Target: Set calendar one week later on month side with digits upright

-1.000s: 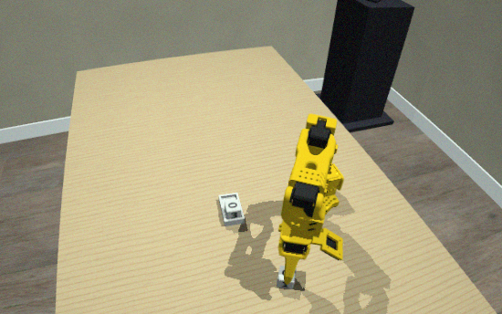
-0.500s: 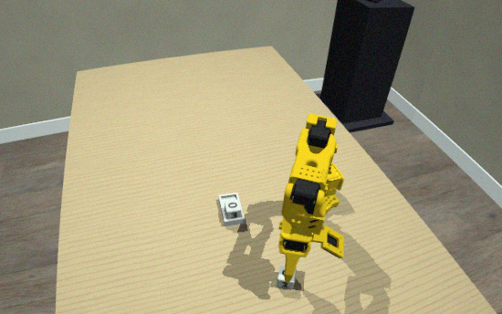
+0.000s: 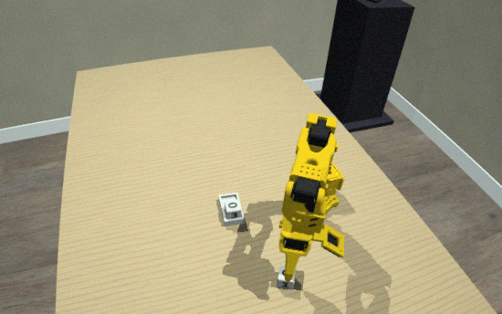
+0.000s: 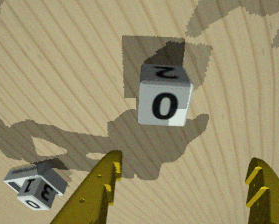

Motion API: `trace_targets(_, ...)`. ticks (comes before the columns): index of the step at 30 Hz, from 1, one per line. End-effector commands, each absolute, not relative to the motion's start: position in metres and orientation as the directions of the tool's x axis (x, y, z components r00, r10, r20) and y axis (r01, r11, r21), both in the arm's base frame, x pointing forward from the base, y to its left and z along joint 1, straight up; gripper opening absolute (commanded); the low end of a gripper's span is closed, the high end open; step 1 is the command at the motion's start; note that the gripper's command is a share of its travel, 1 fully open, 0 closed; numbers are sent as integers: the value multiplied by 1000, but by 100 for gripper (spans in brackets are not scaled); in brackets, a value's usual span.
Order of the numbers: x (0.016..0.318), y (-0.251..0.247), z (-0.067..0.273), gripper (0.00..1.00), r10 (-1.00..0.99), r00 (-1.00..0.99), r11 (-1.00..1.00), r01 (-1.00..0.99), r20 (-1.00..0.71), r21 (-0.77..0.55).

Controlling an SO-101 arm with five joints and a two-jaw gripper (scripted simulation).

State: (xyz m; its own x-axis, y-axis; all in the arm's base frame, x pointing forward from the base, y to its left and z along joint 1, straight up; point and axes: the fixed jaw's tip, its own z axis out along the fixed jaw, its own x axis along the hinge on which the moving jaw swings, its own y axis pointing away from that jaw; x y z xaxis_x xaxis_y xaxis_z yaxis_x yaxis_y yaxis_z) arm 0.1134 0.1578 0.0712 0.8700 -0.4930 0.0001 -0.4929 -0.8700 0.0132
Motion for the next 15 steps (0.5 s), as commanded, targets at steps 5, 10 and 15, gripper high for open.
trace_targets(5,117,166,108,35,-494,870,-854,-480,19,-201)
trace_targets(10,117,167,124,35,-495,868,-836,-467,27,-289)
trace_targets(15,116,165,149,35,-499,866,-793,-438,40,-423)
